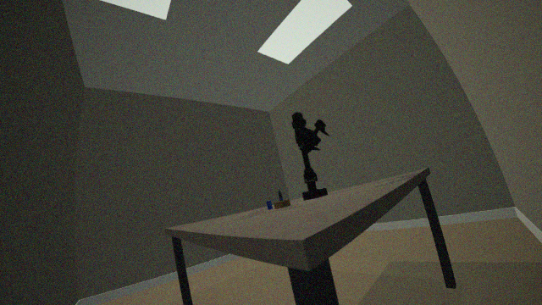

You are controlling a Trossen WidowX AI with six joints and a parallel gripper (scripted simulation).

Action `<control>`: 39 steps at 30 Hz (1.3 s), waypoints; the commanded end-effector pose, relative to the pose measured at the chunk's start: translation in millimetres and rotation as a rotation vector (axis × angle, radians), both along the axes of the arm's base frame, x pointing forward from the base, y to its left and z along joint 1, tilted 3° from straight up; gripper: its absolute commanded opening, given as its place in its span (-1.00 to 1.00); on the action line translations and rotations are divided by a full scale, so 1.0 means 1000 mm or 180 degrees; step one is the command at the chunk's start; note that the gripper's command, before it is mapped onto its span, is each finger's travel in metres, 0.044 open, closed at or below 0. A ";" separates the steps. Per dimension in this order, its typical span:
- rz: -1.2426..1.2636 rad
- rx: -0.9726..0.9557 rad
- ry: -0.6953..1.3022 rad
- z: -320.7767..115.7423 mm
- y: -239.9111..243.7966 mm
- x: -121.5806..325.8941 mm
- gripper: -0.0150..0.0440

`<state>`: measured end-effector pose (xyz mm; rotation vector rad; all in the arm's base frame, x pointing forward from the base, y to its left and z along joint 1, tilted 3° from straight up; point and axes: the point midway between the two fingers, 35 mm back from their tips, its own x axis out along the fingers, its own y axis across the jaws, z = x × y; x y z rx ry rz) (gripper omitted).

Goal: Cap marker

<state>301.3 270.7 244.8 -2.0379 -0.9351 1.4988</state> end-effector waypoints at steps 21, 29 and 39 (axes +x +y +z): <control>-0.5431 0.0748 0.3528 -0.080 -0.182 0.082 0.36; -0.7182 0.1408 0.4302 -0.101 -0.243 0.081 0.36; -0.9375 0.2695 0.4910 -0.125 -0.317 0.066 0.36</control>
